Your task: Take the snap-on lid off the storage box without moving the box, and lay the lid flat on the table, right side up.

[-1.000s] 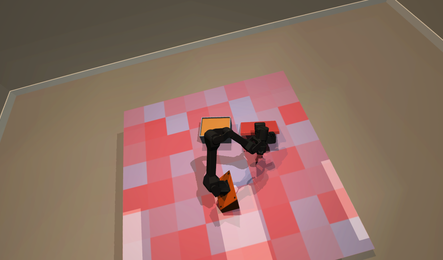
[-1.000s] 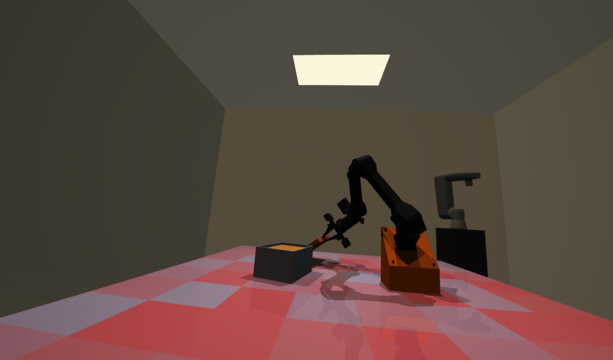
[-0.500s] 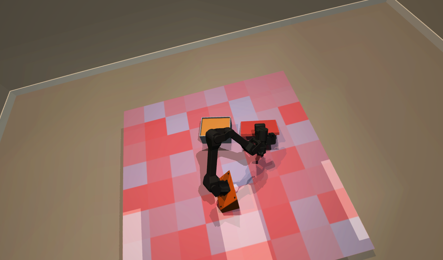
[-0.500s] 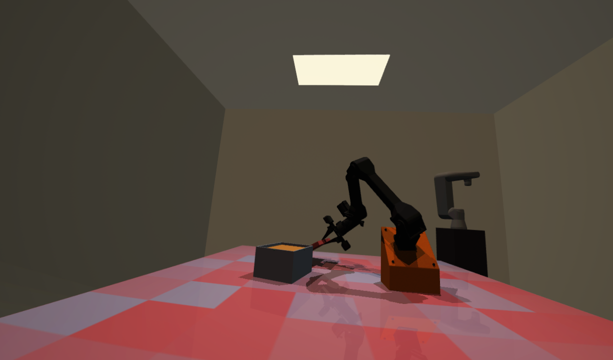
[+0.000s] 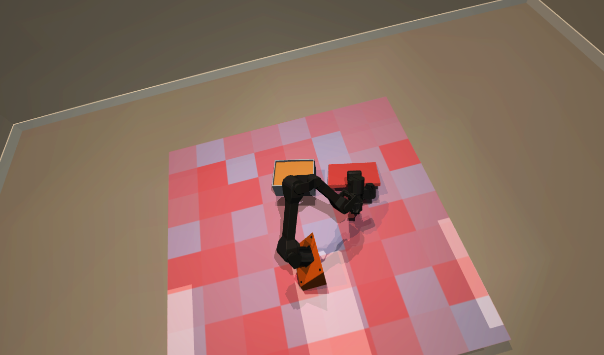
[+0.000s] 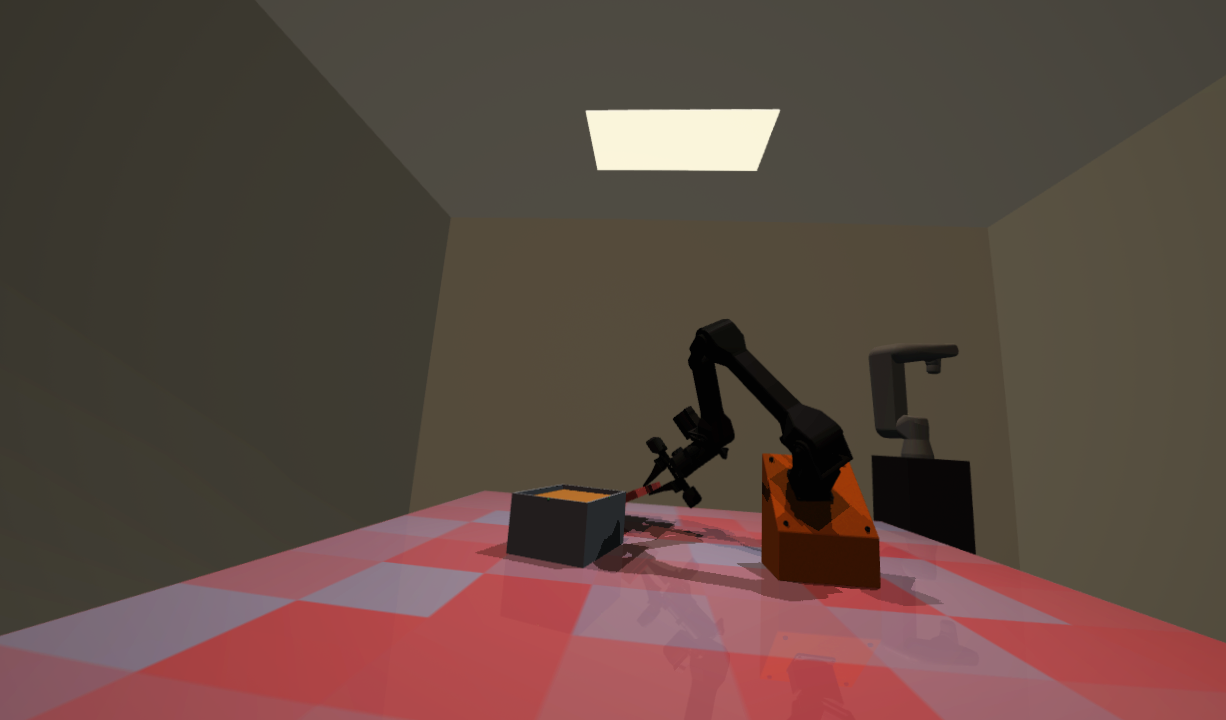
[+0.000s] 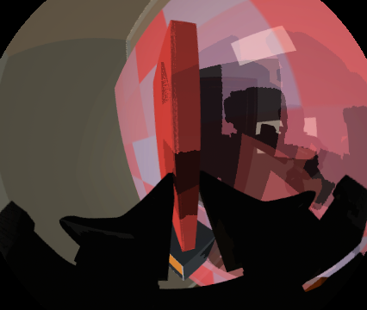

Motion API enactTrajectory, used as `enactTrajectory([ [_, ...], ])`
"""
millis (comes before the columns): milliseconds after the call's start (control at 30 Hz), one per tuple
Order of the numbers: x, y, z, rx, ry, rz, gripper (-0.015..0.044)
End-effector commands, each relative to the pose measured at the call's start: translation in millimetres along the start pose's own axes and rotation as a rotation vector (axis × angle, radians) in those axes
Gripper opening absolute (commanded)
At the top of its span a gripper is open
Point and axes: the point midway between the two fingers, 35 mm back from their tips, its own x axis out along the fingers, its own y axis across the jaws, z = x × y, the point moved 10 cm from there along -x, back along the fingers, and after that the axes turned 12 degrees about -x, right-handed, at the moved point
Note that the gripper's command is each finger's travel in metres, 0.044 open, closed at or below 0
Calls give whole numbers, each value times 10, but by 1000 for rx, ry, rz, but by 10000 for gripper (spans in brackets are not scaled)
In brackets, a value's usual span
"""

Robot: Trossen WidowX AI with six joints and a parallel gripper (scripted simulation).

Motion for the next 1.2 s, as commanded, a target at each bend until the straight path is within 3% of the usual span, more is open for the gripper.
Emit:
enactTrajectory([
  [0, 59, -87, -35, 13, 5, -23, 0],
  [733, 170, -223, -69, 14, 6, -23, 0],
  [1067, 127, -124, -41, 13, 5, -23, 263],
  [1167, 119, -136, -46, 14, 5, -23, 301],
])
